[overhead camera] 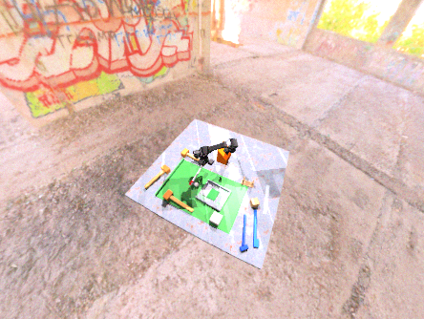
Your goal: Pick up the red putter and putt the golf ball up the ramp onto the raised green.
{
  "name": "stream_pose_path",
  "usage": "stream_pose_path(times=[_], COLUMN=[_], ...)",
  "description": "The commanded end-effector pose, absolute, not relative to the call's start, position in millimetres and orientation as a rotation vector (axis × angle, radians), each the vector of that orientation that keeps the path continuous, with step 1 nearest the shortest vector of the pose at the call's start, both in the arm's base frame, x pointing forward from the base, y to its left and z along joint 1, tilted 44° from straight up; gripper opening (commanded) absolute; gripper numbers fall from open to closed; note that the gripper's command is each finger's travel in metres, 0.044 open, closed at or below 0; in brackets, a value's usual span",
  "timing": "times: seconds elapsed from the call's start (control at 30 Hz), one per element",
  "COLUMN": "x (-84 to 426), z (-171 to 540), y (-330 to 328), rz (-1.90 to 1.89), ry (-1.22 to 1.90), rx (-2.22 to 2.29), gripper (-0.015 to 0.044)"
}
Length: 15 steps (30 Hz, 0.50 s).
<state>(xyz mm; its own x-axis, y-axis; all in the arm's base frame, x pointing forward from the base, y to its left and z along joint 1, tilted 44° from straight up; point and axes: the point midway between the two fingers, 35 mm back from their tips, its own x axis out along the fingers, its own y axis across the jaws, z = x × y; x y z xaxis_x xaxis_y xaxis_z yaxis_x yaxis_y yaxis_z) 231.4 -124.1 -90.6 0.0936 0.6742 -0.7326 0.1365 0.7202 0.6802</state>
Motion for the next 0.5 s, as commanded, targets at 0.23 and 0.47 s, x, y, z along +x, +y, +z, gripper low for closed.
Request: stream_pose_path(times=[0.23,0.47], x=[228,223], z=[-69,-39], y=[-120,-148], rz=[0.440,0.439], ry=[1.441,1.442], rx=[0.730,0.729], gripper=[0.0000,0.0000])
